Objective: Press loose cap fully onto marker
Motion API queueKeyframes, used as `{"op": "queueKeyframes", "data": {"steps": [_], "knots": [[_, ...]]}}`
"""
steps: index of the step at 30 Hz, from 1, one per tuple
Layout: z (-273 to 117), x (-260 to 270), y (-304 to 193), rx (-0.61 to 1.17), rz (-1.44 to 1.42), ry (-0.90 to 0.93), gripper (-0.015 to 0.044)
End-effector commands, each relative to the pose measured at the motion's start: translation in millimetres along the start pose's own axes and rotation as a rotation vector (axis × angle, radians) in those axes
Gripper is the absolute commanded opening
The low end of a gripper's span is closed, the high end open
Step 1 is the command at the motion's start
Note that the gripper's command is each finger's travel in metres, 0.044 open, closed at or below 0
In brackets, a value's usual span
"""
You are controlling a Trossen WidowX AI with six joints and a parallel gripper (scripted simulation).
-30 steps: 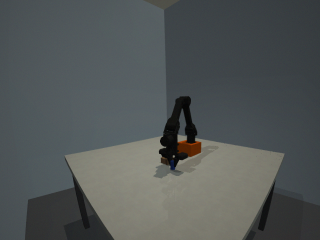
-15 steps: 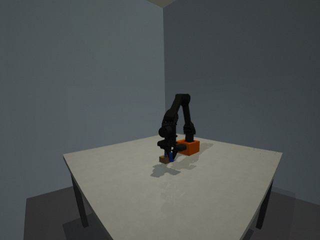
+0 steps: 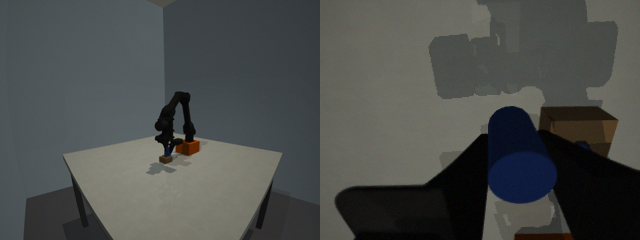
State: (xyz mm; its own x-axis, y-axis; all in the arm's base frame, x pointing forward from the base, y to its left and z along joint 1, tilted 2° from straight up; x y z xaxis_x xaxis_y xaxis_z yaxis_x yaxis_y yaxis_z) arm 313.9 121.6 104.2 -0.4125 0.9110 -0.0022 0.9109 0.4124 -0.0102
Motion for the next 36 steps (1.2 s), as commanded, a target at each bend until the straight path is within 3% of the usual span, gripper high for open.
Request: {"op": "queueKeyframes", "data": {"steps": [1,21,36], "knots": [[-9.3,-13.0,-12.1,0.002,-0.005,-0.004,0.0],[-41.0,-57.6,-67.9,0.006,-0.005,-0.007,0.0],[-29.4,-58.2,-68.2,0.006,-0.005,-0.007,0.0]]}}
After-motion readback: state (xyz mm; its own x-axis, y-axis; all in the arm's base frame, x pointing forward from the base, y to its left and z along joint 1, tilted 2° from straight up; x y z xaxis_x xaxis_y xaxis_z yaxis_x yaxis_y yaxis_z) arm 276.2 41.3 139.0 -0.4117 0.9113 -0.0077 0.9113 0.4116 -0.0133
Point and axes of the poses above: the point midway between the two fingers, 35 mm back from their tips, its own z axis out along the fingers, its own x axis across the jaws, y = z × x, the point moved 7 cm from there along -z, back along the fingers, and after that the axes turned 14 degrees about -z, right-handed, at the moved point
